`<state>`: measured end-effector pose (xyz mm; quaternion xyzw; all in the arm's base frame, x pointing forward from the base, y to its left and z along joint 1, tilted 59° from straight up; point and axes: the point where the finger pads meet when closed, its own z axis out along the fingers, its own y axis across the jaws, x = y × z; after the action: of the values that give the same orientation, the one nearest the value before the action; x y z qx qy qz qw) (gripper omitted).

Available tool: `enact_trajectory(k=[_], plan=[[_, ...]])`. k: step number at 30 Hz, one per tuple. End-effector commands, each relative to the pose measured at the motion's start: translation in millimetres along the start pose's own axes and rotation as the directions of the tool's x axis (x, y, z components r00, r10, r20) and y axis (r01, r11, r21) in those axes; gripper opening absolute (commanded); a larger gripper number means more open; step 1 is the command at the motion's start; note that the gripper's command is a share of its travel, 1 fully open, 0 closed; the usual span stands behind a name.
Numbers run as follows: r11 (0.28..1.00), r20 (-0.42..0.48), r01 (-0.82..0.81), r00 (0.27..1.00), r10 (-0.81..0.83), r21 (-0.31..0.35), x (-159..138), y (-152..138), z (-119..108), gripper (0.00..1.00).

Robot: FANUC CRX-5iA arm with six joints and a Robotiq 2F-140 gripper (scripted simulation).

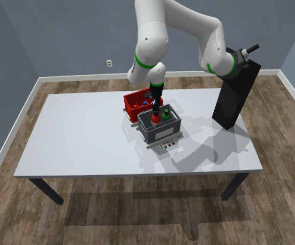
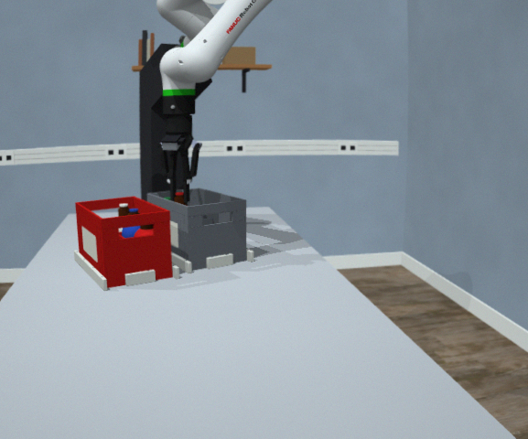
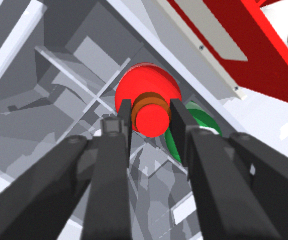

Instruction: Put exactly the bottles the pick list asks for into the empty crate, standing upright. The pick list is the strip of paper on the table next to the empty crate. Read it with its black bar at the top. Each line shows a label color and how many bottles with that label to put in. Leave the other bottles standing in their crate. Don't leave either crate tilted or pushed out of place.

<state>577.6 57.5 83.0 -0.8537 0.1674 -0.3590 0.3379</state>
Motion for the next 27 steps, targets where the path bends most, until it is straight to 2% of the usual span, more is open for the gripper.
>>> enact_trajectory(k=[1,27], plan=[[1.000,-0.001,0.000,1.000,0.000,0.000,0.5,0.2,1.5,0.10],[1.000,-0.001,0.000,1.000,0.000,0.000,0.6,0.2,12.5,0.10]])
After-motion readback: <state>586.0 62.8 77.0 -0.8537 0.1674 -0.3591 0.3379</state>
